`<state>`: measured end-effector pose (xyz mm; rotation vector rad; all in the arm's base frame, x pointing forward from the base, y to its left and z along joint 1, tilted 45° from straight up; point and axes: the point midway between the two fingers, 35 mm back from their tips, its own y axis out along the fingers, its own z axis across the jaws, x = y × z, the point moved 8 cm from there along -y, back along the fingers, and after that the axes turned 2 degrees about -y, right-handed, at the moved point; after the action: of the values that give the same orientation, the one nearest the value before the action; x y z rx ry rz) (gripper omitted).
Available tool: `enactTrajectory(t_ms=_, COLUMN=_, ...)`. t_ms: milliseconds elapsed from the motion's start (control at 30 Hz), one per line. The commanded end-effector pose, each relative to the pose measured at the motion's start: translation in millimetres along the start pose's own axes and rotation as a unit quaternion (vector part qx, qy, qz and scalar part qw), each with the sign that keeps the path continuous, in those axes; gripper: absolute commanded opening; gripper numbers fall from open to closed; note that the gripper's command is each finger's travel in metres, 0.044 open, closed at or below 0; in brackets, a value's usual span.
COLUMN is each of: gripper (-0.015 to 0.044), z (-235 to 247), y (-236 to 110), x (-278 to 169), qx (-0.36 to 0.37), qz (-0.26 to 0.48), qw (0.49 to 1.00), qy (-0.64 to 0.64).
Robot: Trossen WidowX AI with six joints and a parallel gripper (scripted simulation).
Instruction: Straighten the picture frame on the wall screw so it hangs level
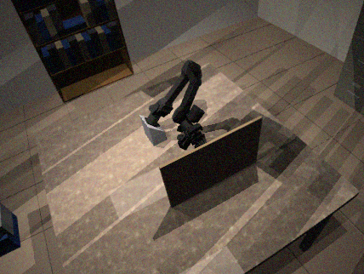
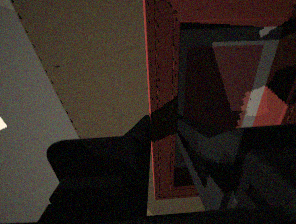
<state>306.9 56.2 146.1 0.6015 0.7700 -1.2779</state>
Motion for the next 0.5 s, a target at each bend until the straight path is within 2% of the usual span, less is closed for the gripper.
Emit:
enactTrajectory(t_ms=0, gripper=0.0000, z=3.5, y=-0.4, x=-2.1, qx=0.010, qz=0.002, qw=1.000, qy=0.001)
enactTrajectory(t_ms=467, gripper=0.0000, z=4.5, y=-0.4, x=-2.3, qx=0.010, qz=0.002, qw=1.000, qy=0.001)
